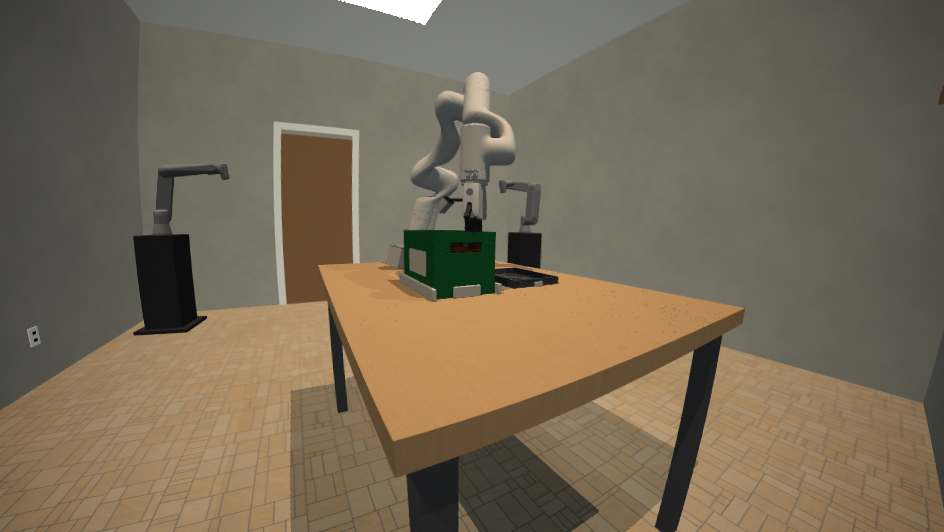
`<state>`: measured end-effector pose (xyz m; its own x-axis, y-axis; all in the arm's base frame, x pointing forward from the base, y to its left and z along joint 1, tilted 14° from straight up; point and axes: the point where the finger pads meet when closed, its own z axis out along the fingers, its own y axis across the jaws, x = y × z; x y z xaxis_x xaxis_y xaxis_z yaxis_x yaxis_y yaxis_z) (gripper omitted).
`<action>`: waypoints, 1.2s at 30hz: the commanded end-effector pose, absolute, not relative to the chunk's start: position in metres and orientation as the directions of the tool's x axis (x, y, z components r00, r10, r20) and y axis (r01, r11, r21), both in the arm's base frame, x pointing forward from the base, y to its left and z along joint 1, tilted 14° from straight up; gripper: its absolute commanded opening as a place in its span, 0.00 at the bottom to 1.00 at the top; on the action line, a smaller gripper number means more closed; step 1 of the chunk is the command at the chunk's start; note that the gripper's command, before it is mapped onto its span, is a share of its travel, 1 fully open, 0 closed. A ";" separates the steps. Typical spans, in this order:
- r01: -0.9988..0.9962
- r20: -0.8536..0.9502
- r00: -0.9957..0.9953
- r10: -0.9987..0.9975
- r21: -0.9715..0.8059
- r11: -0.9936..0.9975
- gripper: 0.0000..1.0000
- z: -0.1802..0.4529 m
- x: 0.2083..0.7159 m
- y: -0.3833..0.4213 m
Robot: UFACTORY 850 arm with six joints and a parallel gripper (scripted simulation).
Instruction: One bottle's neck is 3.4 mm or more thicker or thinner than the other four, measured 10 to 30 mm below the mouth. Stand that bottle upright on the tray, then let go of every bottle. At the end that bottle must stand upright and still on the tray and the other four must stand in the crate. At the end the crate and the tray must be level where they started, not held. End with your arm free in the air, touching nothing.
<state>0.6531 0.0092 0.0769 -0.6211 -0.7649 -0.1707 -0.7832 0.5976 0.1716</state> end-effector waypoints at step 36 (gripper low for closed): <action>-0.783 -0.172 -0.621 -0.765 0.170 0.598 0.65 0.090 0.654 0.006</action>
